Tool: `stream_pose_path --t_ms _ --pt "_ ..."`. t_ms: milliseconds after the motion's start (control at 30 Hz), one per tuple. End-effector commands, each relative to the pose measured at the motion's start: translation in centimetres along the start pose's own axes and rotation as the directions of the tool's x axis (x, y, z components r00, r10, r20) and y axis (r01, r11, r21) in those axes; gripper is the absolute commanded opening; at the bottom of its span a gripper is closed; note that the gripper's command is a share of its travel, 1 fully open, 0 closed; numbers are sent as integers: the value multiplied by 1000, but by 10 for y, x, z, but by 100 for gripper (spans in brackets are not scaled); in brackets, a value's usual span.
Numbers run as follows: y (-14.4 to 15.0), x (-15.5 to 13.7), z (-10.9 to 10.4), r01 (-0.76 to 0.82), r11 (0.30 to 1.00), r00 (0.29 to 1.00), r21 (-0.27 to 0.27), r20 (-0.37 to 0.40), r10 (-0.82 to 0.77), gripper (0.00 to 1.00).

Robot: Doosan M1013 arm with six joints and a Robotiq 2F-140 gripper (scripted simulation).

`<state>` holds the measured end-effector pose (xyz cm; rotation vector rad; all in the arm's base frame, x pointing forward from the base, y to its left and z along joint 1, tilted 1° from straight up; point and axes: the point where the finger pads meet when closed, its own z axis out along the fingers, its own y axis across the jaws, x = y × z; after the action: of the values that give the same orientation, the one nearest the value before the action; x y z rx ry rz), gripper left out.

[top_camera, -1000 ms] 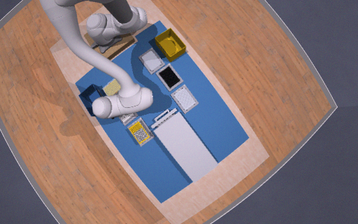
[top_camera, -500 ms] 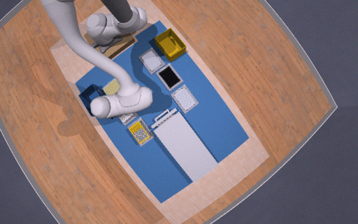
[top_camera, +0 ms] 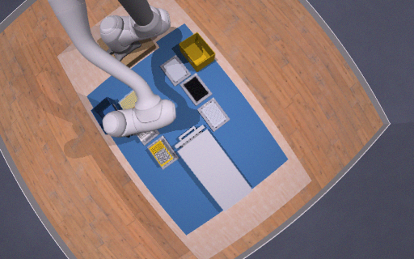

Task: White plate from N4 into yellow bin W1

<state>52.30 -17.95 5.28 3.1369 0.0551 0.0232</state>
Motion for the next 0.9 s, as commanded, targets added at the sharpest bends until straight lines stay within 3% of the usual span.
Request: stream_pose_path --t_ms 0,867 --pt "0 0 -4 0 1000 1000 0 0 0 10" --pt "0 0 -34 0 1000 1000 0 0 0 10"
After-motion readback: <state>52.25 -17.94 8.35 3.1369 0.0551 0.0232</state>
